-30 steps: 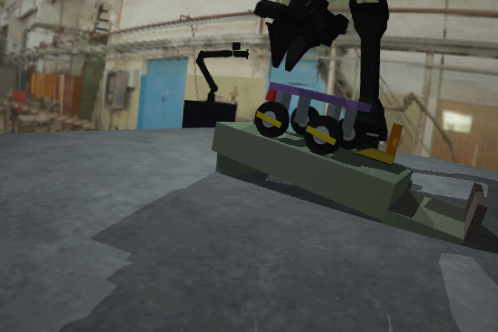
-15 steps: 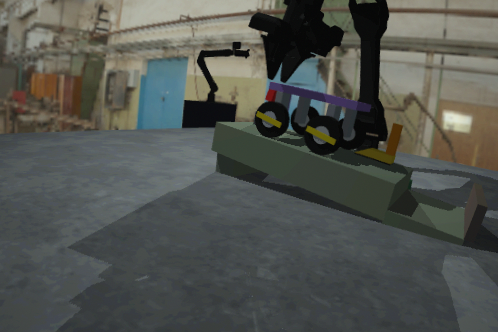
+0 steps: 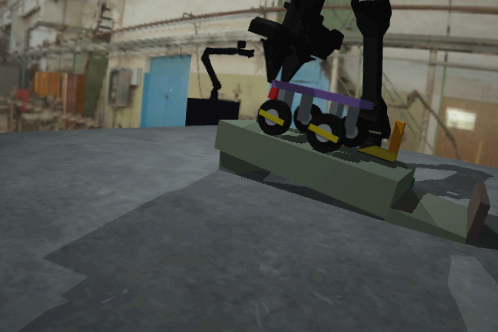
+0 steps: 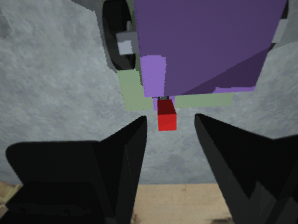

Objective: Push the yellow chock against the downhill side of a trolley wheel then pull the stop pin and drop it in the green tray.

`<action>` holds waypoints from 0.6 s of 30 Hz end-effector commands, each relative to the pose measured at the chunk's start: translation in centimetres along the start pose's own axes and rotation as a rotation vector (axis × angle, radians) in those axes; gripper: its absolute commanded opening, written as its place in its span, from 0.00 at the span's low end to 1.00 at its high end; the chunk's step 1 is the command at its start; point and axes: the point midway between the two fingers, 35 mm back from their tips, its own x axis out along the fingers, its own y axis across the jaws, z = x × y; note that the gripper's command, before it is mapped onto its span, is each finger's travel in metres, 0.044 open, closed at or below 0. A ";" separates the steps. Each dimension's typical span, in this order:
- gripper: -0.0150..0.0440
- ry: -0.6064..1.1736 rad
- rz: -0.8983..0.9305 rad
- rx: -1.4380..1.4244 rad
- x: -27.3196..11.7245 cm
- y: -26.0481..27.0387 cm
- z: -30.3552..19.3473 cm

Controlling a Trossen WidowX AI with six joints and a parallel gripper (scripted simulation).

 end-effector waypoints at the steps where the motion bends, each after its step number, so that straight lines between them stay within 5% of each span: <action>1: 0.58 0.001 0.009 -0.006 0.7 0.1 0.0; 18: 0.58 0.001 0.009 -0.006 3.0 0.2 0.1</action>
